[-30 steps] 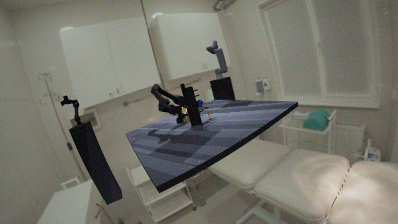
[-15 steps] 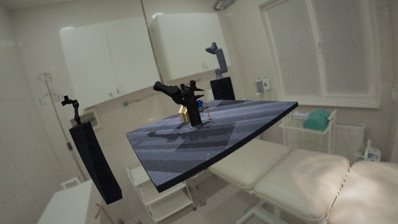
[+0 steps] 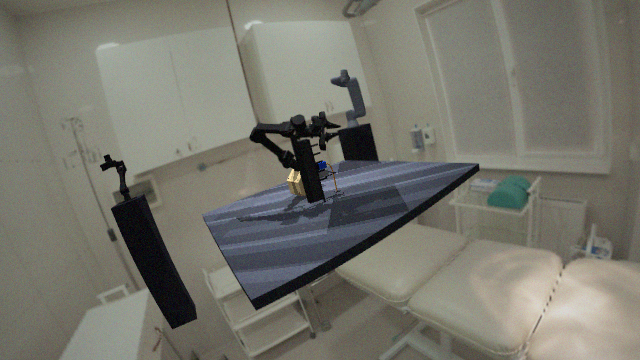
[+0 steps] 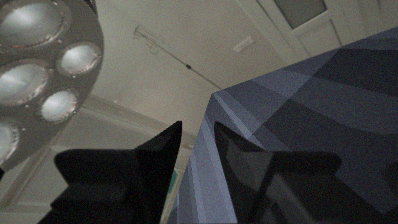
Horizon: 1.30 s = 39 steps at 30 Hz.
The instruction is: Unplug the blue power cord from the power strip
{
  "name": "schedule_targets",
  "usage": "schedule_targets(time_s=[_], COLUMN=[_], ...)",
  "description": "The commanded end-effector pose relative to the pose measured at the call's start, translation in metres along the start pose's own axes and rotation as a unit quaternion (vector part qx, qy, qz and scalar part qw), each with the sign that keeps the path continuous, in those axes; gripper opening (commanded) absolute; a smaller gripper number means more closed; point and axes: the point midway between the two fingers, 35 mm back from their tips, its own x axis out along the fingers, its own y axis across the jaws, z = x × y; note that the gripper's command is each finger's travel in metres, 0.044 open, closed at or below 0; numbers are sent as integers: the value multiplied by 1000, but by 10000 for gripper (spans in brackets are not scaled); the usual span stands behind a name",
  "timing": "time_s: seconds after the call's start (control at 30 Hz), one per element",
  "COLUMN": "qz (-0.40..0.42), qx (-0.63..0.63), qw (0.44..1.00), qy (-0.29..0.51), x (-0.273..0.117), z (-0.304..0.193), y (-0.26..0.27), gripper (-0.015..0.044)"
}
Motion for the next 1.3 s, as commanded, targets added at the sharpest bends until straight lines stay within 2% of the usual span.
schedule_targets(time_s=[0.0, 0.27, 0.43, 0.6, 0.73, 0.8, 1.27], qz=[-21, -65, -116, -143, -138, -131, -130], qx=[-49, -144, -254, -391, -520, -554, -558], qw=[998, 981, 921, 795, 611, 546, 538], qy=[24, 113, 272, 441, 581, 615, 619], x=[11, 26, 26, 2, -36, -47, -50], z=[-11, -54, -125, -186, -218, -222, -221], y=[5, 3, -5, -15, -24, -26, -27], gripper=[160, 160, 160, 160, 160, 160, 160])
